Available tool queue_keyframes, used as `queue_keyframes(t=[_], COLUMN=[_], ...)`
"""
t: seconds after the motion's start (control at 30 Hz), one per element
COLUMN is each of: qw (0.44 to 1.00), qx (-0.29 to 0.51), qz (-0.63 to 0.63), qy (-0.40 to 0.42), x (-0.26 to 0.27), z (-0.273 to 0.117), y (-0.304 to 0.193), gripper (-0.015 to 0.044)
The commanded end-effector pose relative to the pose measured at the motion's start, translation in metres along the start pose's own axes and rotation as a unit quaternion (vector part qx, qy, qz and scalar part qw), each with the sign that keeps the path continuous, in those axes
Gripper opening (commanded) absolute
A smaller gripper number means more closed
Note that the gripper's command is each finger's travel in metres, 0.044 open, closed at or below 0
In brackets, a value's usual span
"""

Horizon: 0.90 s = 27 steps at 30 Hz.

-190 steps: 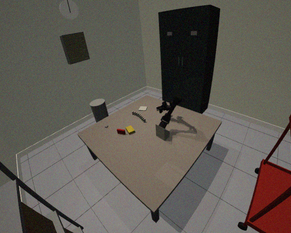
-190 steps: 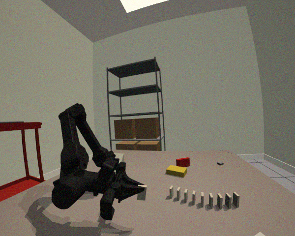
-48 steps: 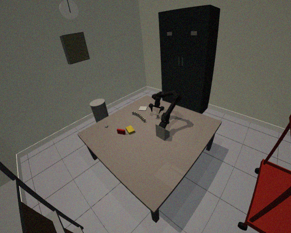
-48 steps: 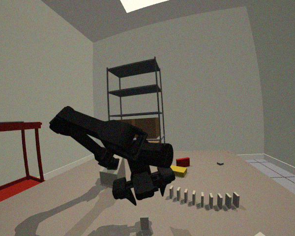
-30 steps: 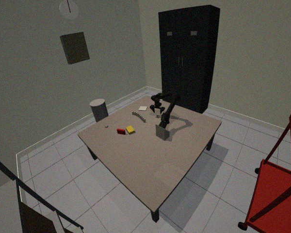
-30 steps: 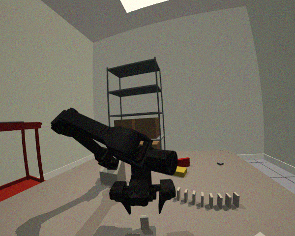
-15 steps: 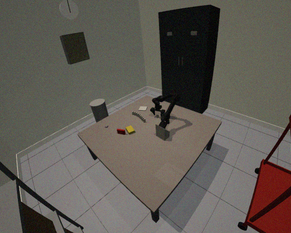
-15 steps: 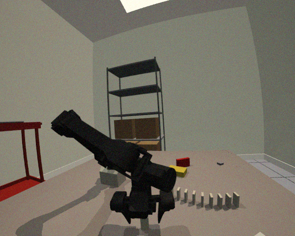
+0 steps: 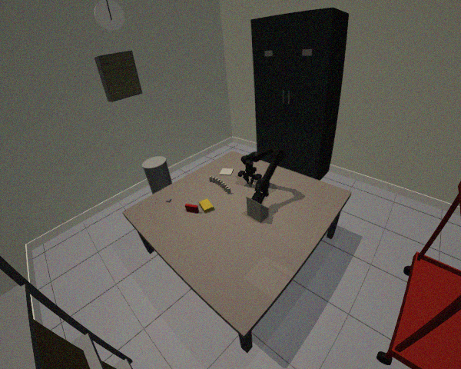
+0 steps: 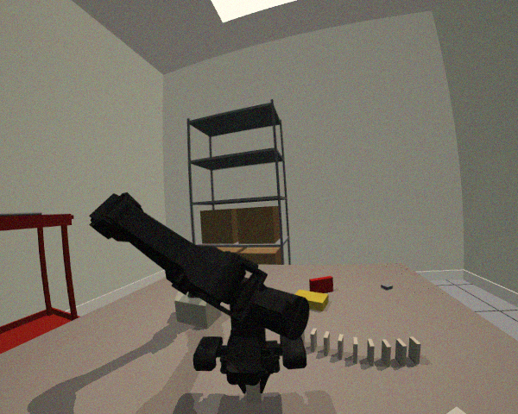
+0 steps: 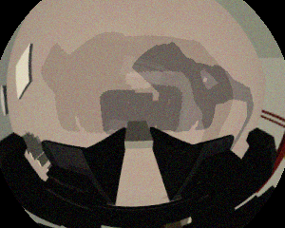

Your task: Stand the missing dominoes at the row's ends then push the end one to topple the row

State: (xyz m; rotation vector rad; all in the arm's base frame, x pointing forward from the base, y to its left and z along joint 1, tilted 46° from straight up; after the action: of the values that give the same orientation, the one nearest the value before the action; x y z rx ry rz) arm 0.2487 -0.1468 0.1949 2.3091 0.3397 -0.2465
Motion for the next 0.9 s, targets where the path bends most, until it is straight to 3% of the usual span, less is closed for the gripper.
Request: queue_keyframes(t=[0.0, 0.27, 0.53, 0.87], qw=[1.000, 1.000, 1.000, 0.999], qx=[0.002, 0.004, 0.005, 0.006], qz=[-0.003, -0.002, -0.001, -0.036], qy=[0.002, 0.003, 0.001, 0.003], x=[0.000, 0.003, 0.002, 0.010], z=[0.000, -0.010, -0.128, -0.135], y=[0.000, 0.000, 0.001, -0.007], gripper=[0.0107, 0.0107, 0.0107, 0.0107])
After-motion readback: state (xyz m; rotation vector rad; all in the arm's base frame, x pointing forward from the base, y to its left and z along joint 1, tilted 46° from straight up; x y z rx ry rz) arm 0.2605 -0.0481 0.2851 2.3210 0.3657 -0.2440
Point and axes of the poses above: the point midway between the two fingers, 35 mm back from their tips, its own z axis out along the fingers, its own x axis across the jaws, y = z × x, the point moved 10 cm from there along -z, back along the fingers, and after that the axes turned 6 degrees about -z, right-handed, at the moved point
